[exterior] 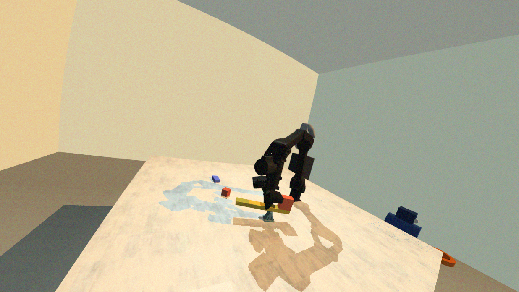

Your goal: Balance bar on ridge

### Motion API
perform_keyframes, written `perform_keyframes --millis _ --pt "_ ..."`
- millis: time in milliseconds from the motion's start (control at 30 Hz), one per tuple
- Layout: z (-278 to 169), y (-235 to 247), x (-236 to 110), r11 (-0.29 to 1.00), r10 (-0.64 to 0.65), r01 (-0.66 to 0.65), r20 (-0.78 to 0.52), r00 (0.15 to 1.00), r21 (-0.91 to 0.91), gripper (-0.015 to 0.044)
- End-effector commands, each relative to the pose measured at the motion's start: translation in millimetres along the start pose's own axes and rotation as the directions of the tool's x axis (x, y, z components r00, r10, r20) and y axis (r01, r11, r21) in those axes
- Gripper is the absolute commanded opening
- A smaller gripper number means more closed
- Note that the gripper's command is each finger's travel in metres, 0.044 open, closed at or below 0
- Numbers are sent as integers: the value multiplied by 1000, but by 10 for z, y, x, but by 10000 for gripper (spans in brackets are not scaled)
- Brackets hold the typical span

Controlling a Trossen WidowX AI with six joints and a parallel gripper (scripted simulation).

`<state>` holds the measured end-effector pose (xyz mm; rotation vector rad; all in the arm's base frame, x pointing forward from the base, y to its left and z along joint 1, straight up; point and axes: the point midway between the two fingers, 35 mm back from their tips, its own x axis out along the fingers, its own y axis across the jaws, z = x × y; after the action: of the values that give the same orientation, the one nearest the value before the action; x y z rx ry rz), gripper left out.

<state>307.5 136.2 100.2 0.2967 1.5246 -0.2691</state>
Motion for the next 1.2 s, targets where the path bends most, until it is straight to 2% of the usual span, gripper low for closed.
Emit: perform_keyframes --millis 0,1167 --pt "1 3 0 1000 2 -2 1 1000 3 0" --pt "0 3 30 1000 2 -2 1 1000 3 0"
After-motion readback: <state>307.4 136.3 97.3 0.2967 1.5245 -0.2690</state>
